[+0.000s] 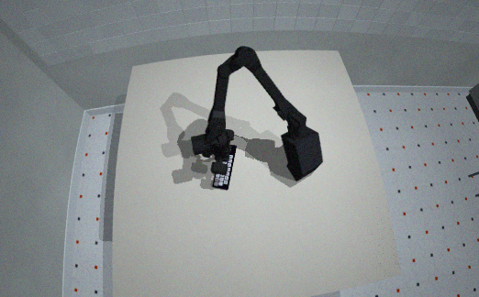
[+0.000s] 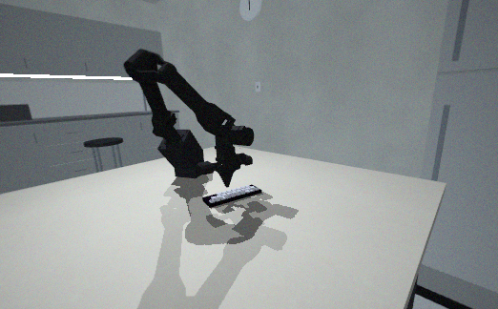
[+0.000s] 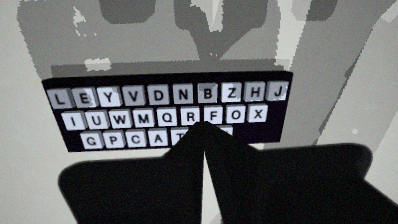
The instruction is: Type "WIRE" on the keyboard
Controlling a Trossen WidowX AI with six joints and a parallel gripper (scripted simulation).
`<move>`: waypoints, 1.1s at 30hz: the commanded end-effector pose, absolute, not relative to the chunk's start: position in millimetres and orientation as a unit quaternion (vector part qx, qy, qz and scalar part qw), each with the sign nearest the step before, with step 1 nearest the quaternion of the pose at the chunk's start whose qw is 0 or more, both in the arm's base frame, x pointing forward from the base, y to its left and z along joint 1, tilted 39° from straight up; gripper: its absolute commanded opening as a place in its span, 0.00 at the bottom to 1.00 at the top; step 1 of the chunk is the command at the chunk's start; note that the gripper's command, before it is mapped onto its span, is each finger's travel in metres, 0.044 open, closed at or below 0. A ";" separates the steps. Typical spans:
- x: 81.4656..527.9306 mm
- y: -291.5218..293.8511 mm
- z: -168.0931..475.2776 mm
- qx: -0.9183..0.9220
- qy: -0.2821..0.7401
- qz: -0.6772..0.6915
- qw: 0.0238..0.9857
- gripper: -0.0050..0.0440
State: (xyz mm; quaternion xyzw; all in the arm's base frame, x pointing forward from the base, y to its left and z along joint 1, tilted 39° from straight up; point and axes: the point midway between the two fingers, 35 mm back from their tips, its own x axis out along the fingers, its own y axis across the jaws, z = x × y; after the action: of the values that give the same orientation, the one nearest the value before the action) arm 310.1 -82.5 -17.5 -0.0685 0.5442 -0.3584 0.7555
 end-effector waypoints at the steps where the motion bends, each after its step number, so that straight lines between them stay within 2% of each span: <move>1: 288.9 -111.9 0.0 -0.064 0.544 -0.364 0.754 0.10; 15: 286.5 -114.6 1.8 -0.065 0.543 -0.364 0.754 0.10; 22: 273.3 -86.7 -23.0 -0.064 0.544 -0.364 0.754 0.10; 33: 272.4 -85.2 -24.4 -0.065 0.543 -0.364 0.754 0.10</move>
State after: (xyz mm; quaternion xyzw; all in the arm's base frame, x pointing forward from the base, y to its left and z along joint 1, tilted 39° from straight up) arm 275.2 -85.1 -21.9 -0.0625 0.5418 -0.3614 0.7563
